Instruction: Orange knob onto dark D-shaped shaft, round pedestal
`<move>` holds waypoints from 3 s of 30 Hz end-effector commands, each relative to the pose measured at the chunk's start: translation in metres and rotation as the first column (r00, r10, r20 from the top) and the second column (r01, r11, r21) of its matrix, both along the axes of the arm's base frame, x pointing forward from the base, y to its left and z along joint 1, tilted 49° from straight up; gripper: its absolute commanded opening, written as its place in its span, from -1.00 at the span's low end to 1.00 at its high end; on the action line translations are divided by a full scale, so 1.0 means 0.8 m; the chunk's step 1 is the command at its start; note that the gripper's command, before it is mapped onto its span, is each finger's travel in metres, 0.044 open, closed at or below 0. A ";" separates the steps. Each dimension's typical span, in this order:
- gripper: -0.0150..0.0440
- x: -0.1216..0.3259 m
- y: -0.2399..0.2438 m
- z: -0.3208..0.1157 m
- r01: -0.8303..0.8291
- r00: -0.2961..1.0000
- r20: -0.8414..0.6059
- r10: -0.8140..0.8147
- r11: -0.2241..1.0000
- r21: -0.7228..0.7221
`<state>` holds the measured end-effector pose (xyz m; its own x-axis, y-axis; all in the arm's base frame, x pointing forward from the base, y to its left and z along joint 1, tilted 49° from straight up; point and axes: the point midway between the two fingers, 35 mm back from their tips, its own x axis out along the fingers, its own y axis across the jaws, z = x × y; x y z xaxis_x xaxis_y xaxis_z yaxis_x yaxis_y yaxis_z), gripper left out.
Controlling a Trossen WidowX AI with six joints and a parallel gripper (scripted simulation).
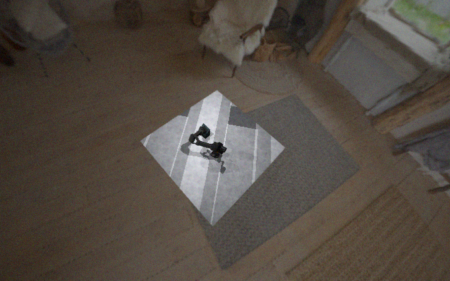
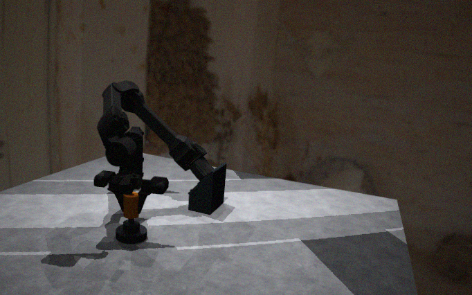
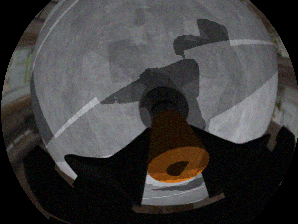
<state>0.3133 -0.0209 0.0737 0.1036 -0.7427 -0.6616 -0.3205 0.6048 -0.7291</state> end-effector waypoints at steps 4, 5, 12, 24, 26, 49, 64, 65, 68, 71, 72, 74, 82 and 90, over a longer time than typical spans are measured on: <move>-0.49 0.002 0.001 0.001 -0.079 0.994 -0.080 0.078 0.997 -0.012; -0.49 0.002 0.000 0.001 -0.079 0.994 -0.080 0.078 0.997 -0.012; -0.49 0.000 -0.002 -0.001 -0.079 0.994 -0.080 0.078 0.997 -0.012; -0.49 0.001 -0.002 -0.002 -0.079 0.994 -0.080 0.078 0.997 -0.012; -0.49 0.001 0.000 0.000 -0.079 0.994 -0.080 0.078 0.997 -0.012; -0.49 0.001 -0.003 -0.002 -0.218 0.949 -0.235 0.209 0.976 -0.012; -0.49 0.001 0.001 0.002 -0.218 0.949 -0.235 0.209 0.976 -0.012; -0.49 0.001 0.001 0.002 -0.223 0.947 -0.241 0.214 0.975 -0.011; -0.49 0.001 0.002 0.002 -0.273 0.919 -0.297 0.259 0.962 -0.005; -0.49 0.002 0.002 0.001 -0.344 0.869 -0.376 0.322 0.939 0.009; -0.49 0.002 0.002 0.001 -0.348 0.865 -0.381 0.326 0.937 0.010; -0.49 0.002 0.001 0.001 -0.350 0.864 -0.383 0.327 0.937 0.010; -0.49 0.001 -0.002 -0.001 -0.350 0.864 -0.383 0.327 0.937 0.010; -0.49 0.001 -0.003 -0.002 -0.350 0.864 -0.383 0.327 0.937 0.010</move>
<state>0.3139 -0.0228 0.0719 0.1069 -0.7431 -0.6606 -0.7498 0.3760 -0.5444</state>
